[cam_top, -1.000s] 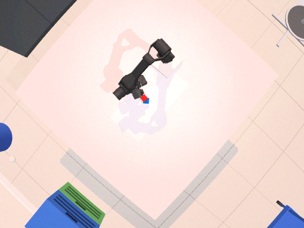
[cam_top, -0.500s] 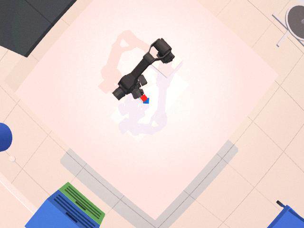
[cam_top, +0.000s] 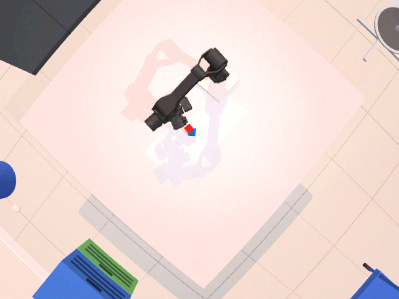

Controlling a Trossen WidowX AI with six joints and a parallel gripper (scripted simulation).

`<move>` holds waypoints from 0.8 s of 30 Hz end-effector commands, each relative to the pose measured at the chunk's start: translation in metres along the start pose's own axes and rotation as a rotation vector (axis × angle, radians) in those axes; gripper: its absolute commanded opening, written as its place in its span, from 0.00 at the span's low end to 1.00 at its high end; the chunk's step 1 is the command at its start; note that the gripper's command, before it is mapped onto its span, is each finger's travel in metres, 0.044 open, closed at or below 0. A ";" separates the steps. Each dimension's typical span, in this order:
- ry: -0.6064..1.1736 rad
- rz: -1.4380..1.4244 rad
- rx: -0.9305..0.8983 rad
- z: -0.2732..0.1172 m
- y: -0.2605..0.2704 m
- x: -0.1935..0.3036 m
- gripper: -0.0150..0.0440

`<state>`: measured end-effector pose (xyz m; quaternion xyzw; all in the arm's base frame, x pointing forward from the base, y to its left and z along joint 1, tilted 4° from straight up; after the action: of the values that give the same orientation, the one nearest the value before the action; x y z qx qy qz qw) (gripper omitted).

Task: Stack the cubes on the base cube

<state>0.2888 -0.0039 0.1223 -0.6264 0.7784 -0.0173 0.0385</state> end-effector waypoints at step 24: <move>-0.005 -0.028 0.007 -0.053 0.005 -0.013 0.43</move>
<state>0.2808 0.0012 0.1741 -0.6333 0.7726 -0.0183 0.0410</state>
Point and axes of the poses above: the point midway between the two fingers, 35 mm back from their tips, its own z axis out along the fingers, its own y axis across the jaws, x = y × z, the point moved 2 cm from there along -z, back along the fingers, and after that the axes turned 2 degrees about -z, right-handed, at the moved point
